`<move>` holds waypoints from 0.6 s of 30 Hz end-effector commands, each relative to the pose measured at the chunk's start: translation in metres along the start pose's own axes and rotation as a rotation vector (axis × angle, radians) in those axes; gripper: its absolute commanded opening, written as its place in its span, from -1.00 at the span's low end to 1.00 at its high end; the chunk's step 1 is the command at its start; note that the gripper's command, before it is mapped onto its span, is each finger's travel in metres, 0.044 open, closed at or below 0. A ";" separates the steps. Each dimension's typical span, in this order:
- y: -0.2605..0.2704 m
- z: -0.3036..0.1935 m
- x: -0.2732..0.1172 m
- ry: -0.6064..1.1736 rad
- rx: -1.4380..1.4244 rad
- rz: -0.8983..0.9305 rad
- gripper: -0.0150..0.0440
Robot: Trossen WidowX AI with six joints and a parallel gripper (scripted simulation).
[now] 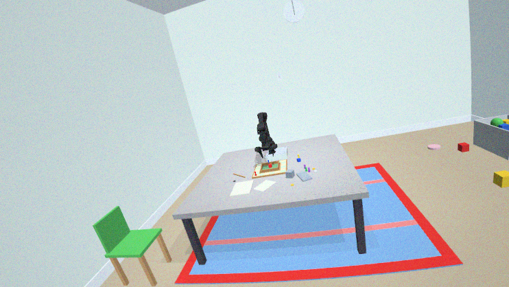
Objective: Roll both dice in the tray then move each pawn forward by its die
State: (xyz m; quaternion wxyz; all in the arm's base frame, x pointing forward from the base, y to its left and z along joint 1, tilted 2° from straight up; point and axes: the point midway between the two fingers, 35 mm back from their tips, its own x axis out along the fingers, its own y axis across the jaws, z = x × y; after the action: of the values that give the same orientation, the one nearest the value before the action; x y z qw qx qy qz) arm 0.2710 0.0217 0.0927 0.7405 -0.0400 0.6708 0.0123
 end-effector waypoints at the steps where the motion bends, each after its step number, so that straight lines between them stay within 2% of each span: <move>1: 0.009 0.000 0.000 -0.006 -0.017 0.001 0.73; 4: 0.039 0.000 0.006 0.005 -0.073 0.004 0.47; 5: 0.052 -0.001 0.008 0.009 -0.098 0.005 0.44; 12: 0.146 -0.016 0.018 0.041 -0.275 0.031 0.44; 18: 0.235 -0.058 0.027 0.076 -0.447 0.049 0.44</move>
State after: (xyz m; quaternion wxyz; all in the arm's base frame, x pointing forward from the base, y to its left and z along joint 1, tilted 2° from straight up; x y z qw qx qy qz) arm 0.2263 0.2098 0.0585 0.7009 -0.1621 0.6790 0.1462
